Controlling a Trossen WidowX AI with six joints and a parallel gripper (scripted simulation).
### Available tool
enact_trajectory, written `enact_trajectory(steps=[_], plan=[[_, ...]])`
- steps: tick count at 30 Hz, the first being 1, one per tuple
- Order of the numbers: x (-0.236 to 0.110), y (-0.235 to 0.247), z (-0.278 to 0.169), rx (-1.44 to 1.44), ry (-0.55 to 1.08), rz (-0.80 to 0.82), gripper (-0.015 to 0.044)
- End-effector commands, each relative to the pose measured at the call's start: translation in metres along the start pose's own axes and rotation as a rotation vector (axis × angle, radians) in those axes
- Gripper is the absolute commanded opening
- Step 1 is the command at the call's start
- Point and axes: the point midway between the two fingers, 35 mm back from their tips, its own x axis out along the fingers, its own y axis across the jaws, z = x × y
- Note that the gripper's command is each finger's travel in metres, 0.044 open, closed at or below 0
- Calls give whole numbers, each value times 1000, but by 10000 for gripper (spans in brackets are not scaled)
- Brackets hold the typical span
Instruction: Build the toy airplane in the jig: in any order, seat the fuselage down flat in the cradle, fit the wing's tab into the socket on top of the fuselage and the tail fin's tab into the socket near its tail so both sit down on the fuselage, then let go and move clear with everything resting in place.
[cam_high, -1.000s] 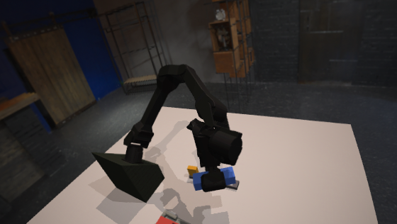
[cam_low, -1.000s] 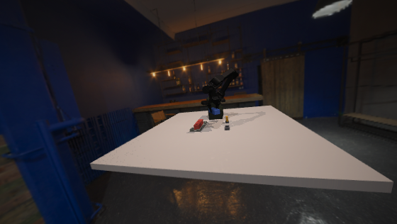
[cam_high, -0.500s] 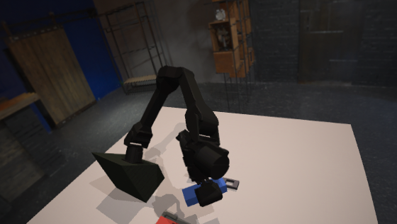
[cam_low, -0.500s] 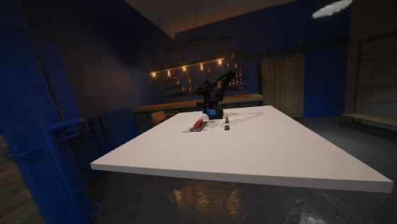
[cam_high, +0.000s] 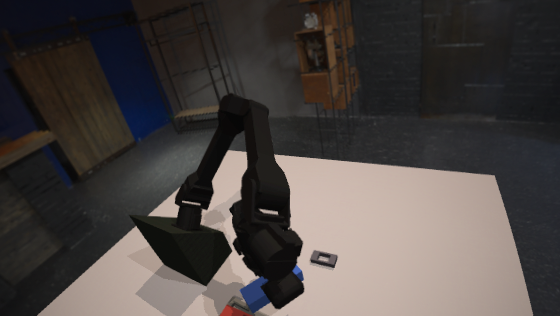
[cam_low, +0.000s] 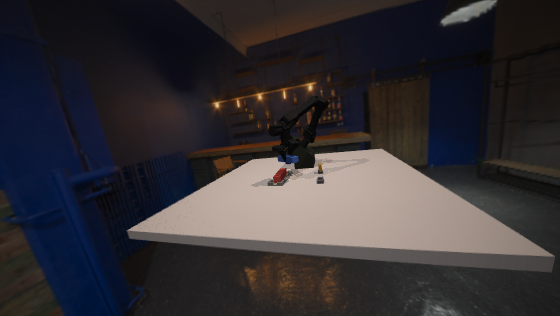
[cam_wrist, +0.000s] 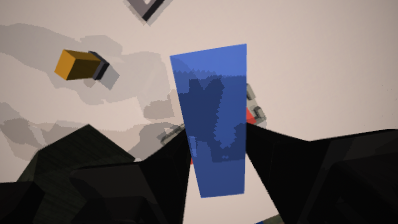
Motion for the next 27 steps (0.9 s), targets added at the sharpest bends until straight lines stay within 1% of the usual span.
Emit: enact_trajectory(steps=[1, 27], plan=[[4, 2, -13, -51, 4, 9, 0], [26, 16, -92, -537, -25, 21, 0]])
